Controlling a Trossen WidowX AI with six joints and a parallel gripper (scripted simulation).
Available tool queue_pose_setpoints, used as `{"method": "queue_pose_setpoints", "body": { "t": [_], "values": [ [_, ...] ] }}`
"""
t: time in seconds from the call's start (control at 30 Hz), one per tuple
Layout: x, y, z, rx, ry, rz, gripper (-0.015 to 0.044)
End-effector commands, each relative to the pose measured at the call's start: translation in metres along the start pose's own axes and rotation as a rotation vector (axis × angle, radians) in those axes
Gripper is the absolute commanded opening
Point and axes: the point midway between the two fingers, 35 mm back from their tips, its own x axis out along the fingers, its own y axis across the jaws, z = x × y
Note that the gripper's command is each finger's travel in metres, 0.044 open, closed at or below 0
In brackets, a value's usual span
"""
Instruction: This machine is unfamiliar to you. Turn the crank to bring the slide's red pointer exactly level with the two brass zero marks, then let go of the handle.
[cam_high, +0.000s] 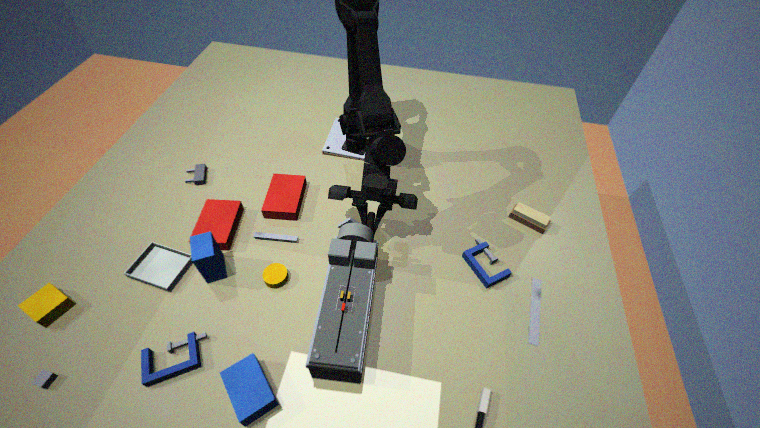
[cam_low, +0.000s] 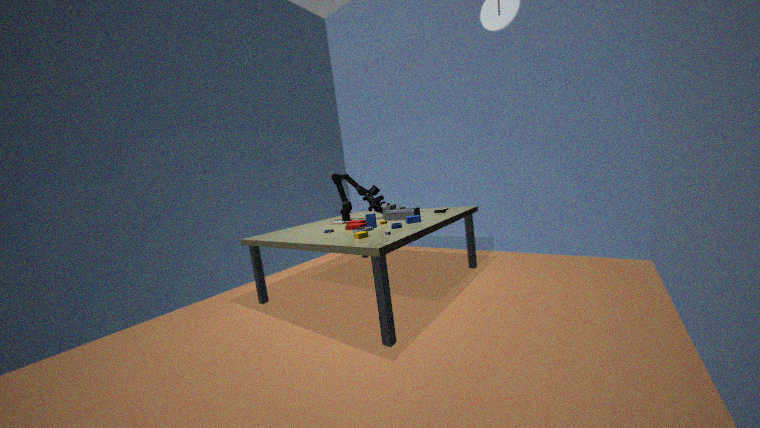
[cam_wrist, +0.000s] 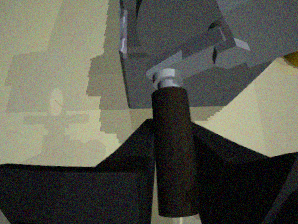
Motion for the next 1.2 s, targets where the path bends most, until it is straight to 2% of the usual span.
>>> {"method": "queue_pose_setpoints", "body": {
  "t": [0.0,1.17],
  "values": [
    [-0.005,0.006,0.005,-0.001,-0.012,0.019,0.0],
    [-0.023,0.007,0.022,-0.001,-0.012,0.019,0.0]
  ]
}}
